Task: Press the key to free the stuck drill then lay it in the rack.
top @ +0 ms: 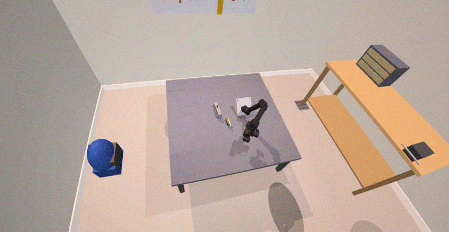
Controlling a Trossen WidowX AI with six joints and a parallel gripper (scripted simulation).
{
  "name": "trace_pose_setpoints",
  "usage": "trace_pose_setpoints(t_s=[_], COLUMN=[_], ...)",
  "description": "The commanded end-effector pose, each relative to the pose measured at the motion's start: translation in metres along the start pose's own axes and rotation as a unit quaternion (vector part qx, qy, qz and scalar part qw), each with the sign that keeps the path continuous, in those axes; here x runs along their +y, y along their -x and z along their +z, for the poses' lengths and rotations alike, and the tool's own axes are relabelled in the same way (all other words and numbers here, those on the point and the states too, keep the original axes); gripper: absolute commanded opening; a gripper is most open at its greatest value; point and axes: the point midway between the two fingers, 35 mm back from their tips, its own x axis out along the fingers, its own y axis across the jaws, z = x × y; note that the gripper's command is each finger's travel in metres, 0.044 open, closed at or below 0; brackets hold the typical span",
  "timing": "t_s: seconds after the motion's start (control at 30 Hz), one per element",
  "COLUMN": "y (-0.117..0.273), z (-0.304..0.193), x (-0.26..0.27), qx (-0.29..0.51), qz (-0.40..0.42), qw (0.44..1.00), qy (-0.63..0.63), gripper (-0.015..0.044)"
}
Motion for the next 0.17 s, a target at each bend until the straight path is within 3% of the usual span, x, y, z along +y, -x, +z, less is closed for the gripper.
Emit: trace_pose_setpoints(t_s=[0.0,0.13], y=[0.006,0.020], z=[0.046,0.092], x=[0.013,0.034], qx=[-0.052,-0.111], qz=[0.015,0.036], qw=[0.998,0.991], qy=[0.035,0.070], gripper=[0.0440,0.0440])
